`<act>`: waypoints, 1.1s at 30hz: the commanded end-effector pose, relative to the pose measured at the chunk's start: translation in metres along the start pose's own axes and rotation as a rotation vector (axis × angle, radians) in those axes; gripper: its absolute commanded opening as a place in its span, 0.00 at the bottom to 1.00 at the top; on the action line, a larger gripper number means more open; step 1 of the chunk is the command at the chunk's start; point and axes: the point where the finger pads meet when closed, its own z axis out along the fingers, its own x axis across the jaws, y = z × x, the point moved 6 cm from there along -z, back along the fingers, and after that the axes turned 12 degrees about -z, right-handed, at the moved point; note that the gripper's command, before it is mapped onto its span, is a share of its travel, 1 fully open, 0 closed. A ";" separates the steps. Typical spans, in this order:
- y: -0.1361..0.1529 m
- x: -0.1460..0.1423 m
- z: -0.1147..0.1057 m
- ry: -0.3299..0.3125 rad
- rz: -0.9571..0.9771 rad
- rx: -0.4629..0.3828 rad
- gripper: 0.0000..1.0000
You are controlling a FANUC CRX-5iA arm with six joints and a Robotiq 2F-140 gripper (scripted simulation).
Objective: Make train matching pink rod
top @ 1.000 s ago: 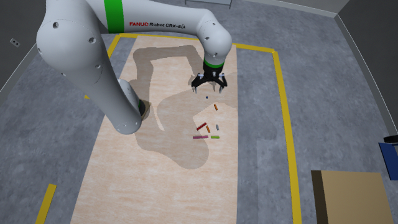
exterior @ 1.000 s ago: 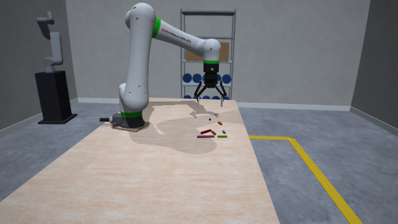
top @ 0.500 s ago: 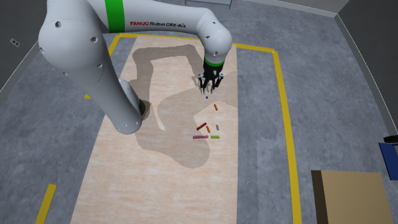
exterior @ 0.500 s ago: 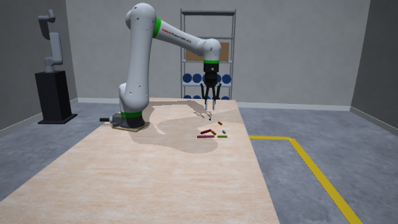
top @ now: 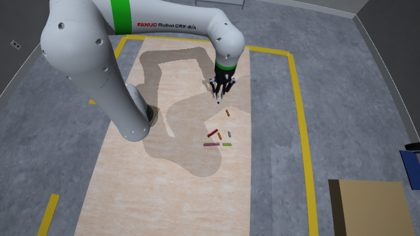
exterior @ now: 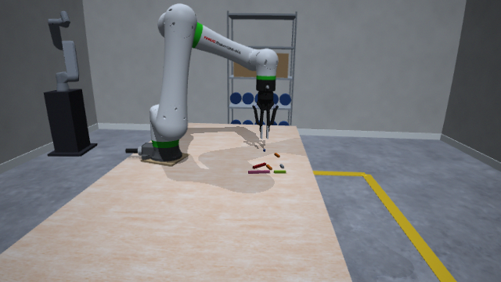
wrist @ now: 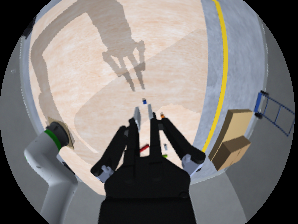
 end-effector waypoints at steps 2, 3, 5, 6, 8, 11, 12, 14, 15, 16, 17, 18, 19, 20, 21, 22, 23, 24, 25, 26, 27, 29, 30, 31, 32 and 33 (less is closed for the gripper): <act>0.000 0.000 0.000 0.000 0.000 0.000 0.15; 0.000 0.000 0.000 0.000 0.000 0.000 0.15; 0.000 0.000 0.000 0.000 0.000 0.000 0.15; 0.000 0.000 0.000 0.000 0.000 0.000 0.15; 0.000 0.000 0.000 0.000 0.000 0.000 0.15; 0.000 0.000 0.000 0.000 0.000 0.000 0.15; 0.000 0.000 0.000 0.000 0.000 0.000 0.15; 0.000 0.000 0.001 0.000 0.000 0.000 0.15; 0.000 0.000 0.001 0.000 0.000 0.000 0.15; 0.000 0.000 0.002 0.000 0.000 0.000 0.15; 0.000 0.000 0.002 0.000 0.000 0.000 0.15; 0.000 0.000 0.003 0.000 0.000 0.000 0.15; 0.000 0.000 0.003 0.000 0.000 0.000 0.15; 0.000 0.000 0.003 0.000 0.000 0.000 0.15; 0.000 0.000 0.004 0.000 0.000 0.000 0.15; 0.000 0.000 0.004 0.000 0.000 0.000 0.15; 0.000 0.000 0.005 0.000 0.000 0.000 0.15; 0.000 0.000 0.006 0.000 0.000 0.000 0.15; 0.000 0.000 0.007 0.000 0.000 0.000 0.15; 0.000 0.000 0.008 0.000 0.000 0.000 0.15; 0.000 0.000 0.010 0.000 0.000 0.000 0.15; 0.000 0.000 0.012 0.000 0.000 0.000 0.15; 0.000 0.001 0.013 0.000 0.000 0.000 0.15; 0.001 0.001 0.015 0.000 0.000 0.000 0.15; 0.001 0.001 0.016 0.000 0.000 0.000 0.15; 0.001 0.001 0.018 0.000 0.000 0.000 0.15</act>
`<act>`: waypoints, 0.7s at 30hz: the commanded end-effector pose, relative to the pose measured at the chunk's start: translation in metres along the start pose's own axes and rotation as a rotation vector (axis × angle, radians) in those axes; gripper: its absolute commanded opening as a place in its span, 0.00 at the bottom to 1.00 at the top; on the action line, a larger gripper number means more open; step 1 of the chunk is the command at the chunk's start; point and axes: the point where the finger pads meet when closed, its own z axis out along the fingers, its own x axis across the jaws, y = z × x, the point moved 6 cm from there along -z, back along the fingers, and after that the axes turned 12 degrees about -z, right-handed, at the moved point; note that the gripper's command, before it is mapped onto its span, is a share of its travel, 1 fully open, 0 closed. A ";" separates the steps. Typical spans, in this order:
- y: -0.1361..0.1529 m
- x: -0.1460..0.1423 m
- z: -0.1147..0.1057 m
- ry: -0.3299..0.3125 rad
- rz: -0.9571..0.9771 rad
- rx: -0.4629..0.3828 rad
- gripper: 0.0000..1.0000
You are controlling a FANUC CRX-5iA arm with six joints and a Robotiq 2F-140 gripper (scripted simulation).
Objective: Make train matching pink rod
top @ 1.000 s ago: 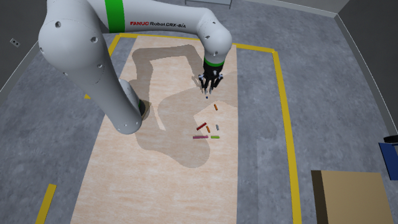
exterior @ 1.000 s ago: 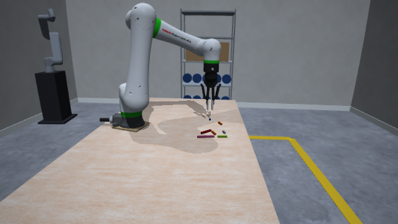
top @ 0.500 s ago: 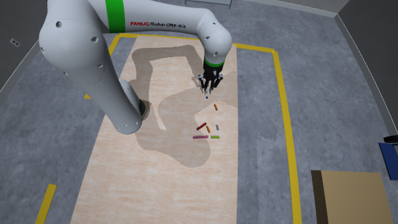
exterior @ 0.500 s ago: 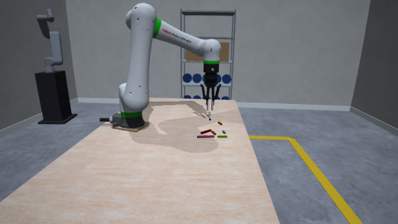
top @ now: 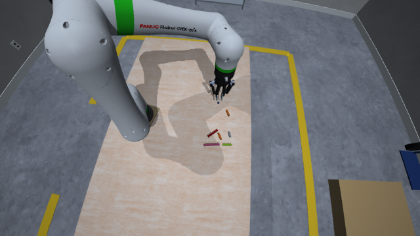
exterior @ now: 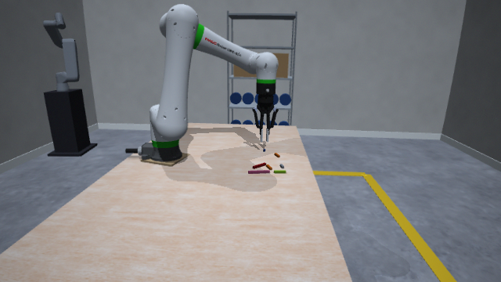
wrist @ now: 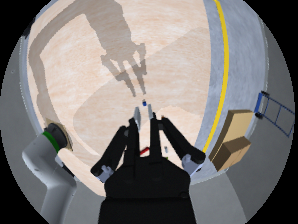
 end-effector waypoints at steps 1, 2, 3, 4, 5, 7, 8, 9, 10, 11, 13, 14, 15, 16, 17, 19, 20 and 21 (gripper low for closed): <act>0.000 0.000 0.003 0.000 0.000 0.000 0.15; 0.000 0.000 0.005 0.000 0.000 0.000 0.15; 0.000 0.000 0.005 0.000 0.000 0.000 0.15; 0.000 0.000 0.005 0.000 0.000 0.000 0.15; 0.000 0.000 0.006 0.000 0.000 0.000 0.15; 0.000 0.000 0.009 0.000 0.000 0.000 0.15; 0.000 0.000 0.011 0.000 0.000 0.000 0.15; 0.000 0.000 0.013 0.000 0.000 0.000 0.15; 0.000 0.001 0.014 0.000 0.000 0.000 0.15; 0.001 0.001 0.016 0.000 0.000 0.000 0.15; 0.001 0.001 0.019 0.000 0.000 0.000 0.15; 0.001 0.001 0.020 0.000 0.000 0.000 0.15; 0.001 0.001 0.022 0.000 0.000 0.000 0.15; 0.001 0.001 0.023 0.000 0.000 0.000 0.15; 0.001 0.001 0.024 0.000 0.000 0.000 0.15; 0.001 0.001 0.027 0.000 0.000 0.000 0.15; 0.001 0.001 0.027 0.000 0.000 0.000 0.15; 0.001 0.001 0.027 0.000 0.000 0.000 0.15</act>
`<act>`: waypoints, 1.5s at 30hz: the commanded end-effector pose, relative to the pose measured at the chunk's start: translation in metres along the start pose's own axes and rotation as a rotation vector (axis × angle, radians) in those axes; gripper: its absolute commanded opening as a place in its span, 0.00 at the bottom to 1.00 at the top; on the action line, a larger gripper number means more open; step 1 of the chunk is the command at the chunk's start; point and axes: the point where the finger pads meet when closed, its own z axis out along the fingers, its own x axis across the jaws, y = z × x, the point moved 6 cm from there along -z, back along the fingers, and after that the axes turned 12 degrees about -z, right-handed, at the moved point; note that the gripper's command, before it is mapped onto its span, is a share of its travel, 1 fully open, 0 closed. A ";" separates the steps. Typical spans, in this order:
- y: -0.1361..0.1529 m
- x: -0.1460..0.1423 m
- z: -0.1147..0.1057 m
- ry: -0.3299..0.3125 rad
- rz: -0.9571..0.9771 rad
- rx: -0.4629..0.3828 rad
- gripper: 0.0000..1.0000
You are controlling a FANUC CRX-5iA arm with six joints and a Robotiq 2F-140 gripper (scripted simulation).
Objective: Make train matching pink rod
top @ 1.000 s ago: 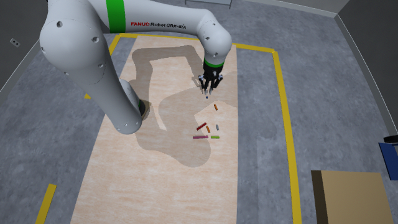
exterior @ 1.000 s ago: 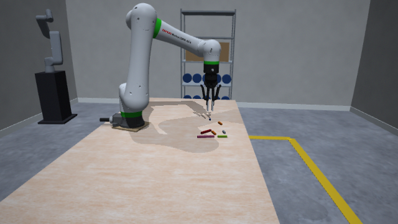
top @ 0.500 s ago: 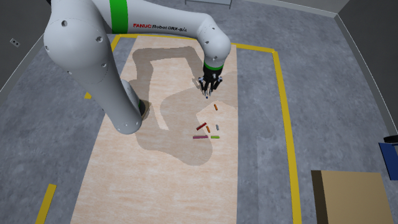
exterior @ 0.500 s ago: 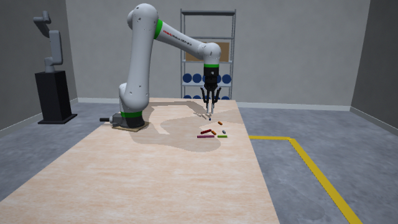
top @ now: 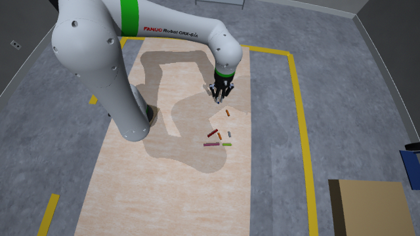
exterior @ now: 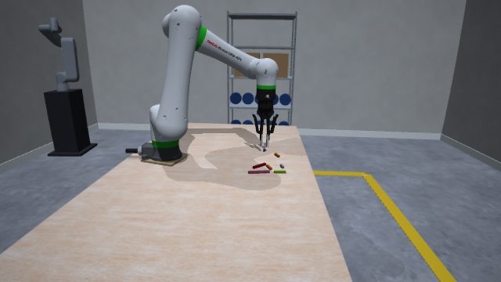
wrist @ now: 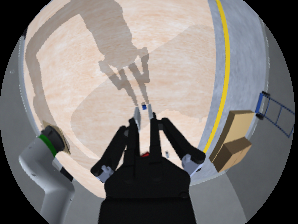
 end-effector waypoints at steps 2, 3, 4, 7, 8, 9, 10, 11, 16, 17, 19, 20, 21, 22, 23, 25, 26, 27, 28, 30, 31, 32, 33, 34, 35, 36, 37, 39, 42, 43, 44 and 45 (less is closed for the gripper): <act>0.000 0.000 0.002 0.000 0.000 0.000 0.15; 0.000 0.000 0.003 0.000 0.000 0.000 0.15; 0.000 0.000 0.004 0.000 0.000 0.000 0.15; 0.000 0.000 0.006 0.000 0.000 0.000 0.15; 0.000 0.000 0.006 0.000 0.000 0.000 0.15; 0.000 0.000 0.007 0.000 0.000 0.000 0.15; 0.000 0.000 0.007 0.000 0.000 0.000 0.15; 0.000 0.000 0.008 0.000 0.000 0.000 0.15; 0.000 0.000 0.008 0.000 0.000 0.000 0.15; 0.000 0.000 0.008 0.000 0.000 0.000 0.15; 0.000 0.000 0.008 0.000 0.000 0.000 0.15; 0.000 0.000 0.008 0.000 0.000 0.000 0.15; 0.000 0.000 0.008 0.000 0.000 0.000 0.15; 0.000 0.000 0.008 0.000 0.000 0.000 0.15; 0.000 0.000 0.008 0.000 0.000 0.000 0.15; 0.000 0.000 0.008 0.000 0.000 0.000 0.15; 0.000 0.000 0.008 0.000 0.000 0.000 0.15; 0.000 0.000 0.008 0.000 0.000 0.000 0.15; 0.000 0.000 0.008 0.000 0.000 0.000 0.15; 0.000 0.000 0.008 0.000 0.000 0.000 0.15; 0.000 0.000 0.008 0.000 0.000 0.000 0.15; 0.000 0.000 0.008 0.000 0.000 0.000 0.15; 0.000 0.000 0.008 0.000 0.000 0.000 0.15; 0.000 0.000 0.008 0.000 0.000 0.000 0.15; 0.000 0.000 0.008 0.000 0.000 0.000 0.15; 0.000 0.000 0.008 0.000 0.000 0.000 0.15; 0.000 0.000 0.008 0.000 0.000 0.000 0.15; 0.000 0.000 0.008 0.000 0.000 0.000 0.15; 0.000 0.000 0.008 0.000 0.000 0.000 0.15; 0.000 0.000 0.008 0.000 0.000 0.000 0.15; 0.000 0.000 0.008 0.000 0.000 0.000 0.15; 0.000 0.000 0.008 0.000 0.000 0.000 0.15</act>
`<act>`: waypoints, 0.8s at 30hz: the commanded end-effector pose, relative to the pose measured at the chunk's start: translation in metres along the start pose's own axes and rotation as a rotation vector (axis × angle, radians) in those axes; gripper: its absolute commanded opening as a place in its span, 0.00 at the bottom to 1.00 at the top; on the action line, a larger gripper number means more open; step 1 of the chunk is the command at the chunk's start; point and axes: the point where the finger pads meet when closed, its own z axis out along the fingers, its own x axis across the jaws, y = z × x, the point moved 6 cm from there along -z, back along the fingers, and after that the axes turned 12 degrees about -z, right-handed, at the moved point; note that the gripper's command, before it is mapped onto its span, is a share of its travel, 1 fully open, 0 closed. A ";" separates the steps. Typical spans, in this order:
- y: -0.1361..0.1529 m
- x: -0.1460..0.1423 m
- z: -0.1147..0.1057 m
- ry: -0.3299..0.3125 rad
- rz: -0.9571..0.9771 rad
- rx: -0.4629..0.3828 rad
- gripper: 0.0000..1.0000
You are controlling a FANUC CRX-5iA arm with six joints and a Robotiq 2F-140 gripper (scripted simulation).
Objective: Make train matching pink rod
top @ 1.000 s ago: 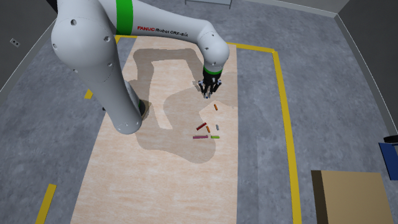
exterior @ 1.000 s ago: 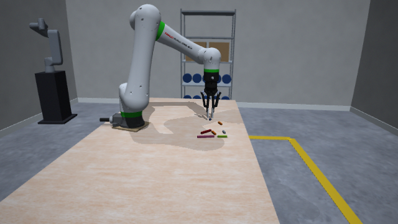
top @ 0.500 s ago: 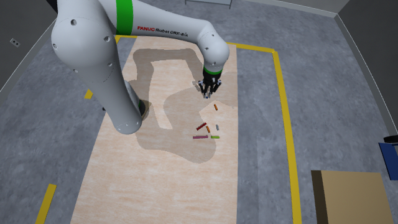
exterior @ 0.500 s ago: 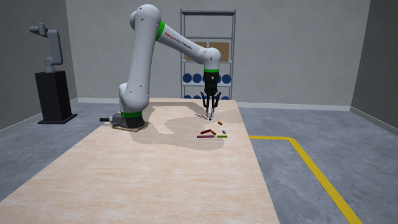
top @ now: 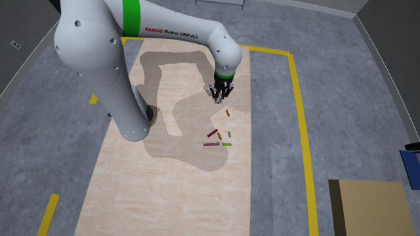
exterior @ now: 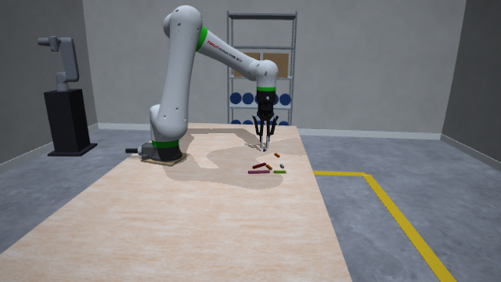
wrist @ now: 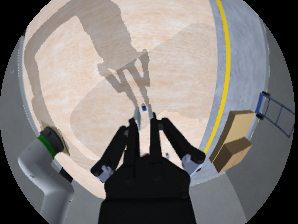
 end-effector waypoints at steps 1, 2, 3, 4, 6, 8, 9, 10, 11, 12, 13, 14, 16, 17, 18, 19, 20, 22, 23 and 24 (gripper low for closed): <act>0.000 0.000 0.000 0.000 0.000 0.000 0.15; 0.000 0.000 0.000 0.000 0.000 0.000 0.15; 0.000 0.000 0.000 0.000 0.000 0.000 0.15; 0.000 0.000 0.000 0.000 0.000 0.000 0.15; 0.000 0.000 0.000 0.000 0.000 0.000 0.15; 0.000 0.000 0.000 0.000 0.000 0.000 0.15; 0.000 0.000 0.000 0.000 0.000 0.000 0.15; 0.000 0.000 0.000 0.000 0.000 0.000 0.15; 0.000 0.000 0.000 0.000 0.000 0.000 0.15; 0.000 0.000 0.000 0.000 0.000 0.000 0.15; 0.000 0.000 0.000 0.000 0.000 0.000 0.15; 0.000 0.000 0.000 0.000 0.000 0.000 0.15; 0.000 0.000 0.001 0.000 0.000 0.000 0.15; 0.000 0.000 0.002 0.000 0.000 0.000 0.15; 0.000 0.000 0.003 0.000 0.000 0.000 0.15; 0.000 0.000 0.003 0.000 0.000 0.000 0.15; 0.000 0.000 0.004 0.000 0.000 0.000 0.15; 0.000 0.000 0.005 0.000 0.000 0.000 0.15; 0.000 0.000 0.005 0.000 0.000 0.000 0.15; 0.000 0.000 0.006 0.000 0.000 0.000 0.15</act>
